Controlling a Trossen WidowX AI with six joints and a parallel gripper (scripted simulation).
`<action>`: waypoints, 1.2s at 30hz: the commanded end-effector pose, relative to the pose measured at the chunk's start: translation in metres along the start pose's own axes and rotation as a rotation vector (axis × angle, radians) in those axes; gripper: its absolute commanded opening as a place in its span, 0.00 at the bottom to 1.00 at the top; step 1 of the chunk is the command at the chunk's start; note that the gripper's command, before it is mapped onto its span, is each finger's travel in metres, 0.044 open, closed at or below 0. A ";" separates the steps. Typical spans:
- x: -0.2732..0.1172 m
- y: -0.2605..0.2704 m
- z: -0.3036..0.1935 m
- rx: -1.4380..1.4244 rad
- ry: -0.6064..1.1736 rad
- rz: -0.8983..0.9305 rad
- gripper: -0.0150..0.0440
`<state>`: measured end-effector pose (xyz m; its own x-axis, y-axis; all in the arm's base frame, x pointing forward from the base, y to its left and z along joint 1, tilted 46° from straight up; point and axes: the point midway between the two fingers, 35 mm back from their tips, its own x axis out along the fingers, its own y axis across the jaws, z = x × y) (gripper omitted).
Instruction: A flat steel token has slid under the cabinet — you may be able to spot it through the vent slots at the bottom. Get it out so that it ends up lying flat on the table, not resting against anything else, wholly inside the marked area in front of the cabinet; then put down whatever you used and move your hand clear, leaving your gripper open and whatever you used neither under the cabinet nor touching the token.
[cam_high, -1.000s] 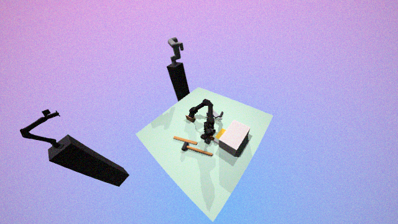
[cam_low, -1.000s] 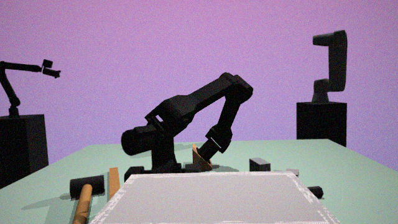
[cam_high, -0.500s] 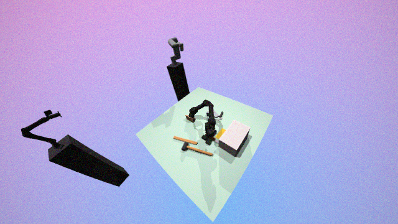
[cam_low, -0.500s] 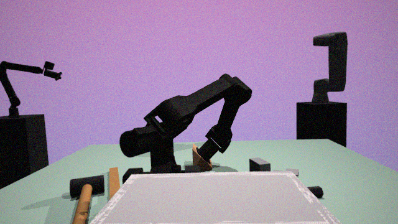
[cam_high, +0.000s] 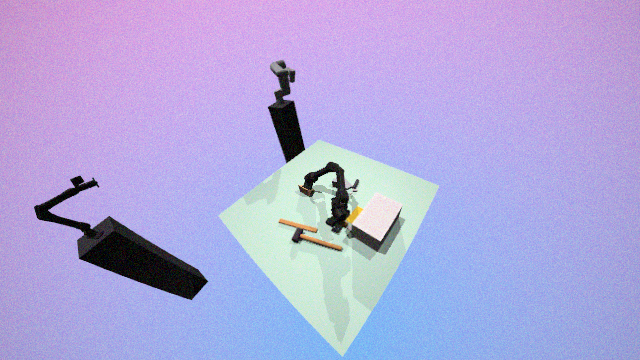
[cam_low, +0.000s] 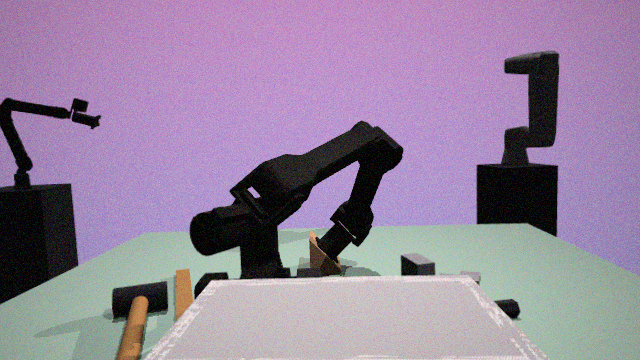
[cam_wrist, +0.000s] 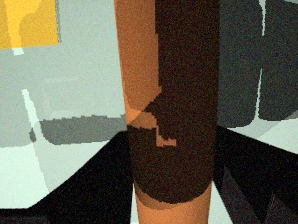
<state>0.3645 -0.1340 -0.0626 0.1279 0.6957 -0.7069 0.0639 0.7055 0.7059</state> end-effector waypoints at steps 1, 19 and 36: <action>0.000 -0.002 0.003 0.009 -0.003 0.000 0.25; -0.001 -0.003 0.017 0.008 -0.004 0.000 0.25; -0.001 -0.003 0.030 0.007 -0.004 0.001 0.25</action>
<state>0.3921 -0.1388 -0.0619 0.1294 0.6957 -0.7066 0.0629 0.7054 0.7061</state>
